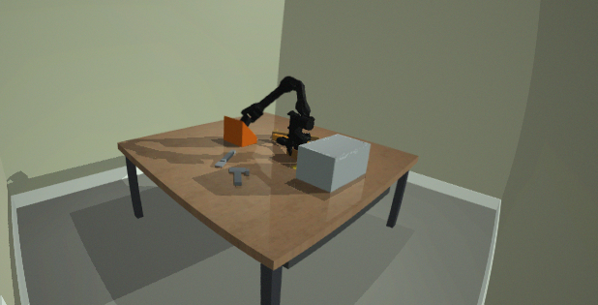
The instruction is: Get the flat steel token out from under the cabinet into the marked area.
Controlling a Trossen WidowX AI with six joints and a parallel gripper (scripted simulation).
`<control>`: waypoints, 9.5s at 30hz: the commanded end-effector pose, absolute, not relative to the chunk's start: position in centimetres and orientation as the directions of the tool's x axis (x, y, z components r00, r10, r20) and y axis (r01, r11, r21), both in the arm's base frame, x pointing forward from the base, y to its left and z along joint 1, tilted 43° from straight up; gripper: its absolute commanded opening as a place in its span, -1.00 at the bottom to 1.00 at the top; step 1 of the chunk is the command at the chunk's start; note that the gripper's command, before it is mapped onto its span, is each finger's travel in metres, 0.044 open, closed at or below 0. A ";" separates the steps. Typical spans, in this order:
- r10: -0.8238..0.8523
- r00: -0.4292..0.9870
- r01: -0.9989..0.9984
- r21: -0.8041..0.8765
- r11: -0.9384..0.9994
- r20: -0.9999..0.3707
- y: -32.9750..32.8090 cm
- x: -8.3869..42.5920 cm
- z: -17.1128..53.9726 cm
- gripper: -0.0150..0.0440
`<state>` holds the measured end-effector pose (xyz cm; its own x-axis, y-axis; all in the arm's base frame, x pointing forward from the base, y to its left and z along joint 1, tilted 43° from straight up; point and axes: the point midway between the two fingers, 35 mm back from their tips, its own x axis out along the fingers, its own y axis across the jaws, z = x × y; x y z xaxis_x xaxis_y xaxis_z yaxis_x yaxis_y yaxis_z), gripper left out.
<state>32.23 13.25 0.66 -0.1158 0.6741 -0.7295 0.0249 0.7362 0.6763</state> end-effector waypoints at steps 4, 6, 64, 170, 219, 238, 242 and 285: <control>0.674 -0.118 0.030 0.676 0.737 -0.729 13.2 31.4 0.7 -0.49; 0.674 -0.118 0.030 0.676 0.737 -0.729 13.2 31.2 0.7 -0.49; 0.674 -0.121 0.033 0.675 0.737 -0.729 13.1 24.8 1.5 -0.49; 0.674 -0.126 0.145 0.659 0.739 -0.728 16.6 22.4 5.6 -0.22; 0.675 -0.121 0.141 0.661 0.737 -0.727 16.7 21.9 5.6 -0.49; 0.675 -0.121 0.137 0.661 0.737 -0.727 16.7 23.1 5.5 -0.49; 0.675 -0.121 0.136 0.662 0.737 -0.728 16.7 23.6 5.4 -0.49; 0.675 -0.119 0.132 0.662 0.737 -0.728 16.7 28.7 4.5 -0.49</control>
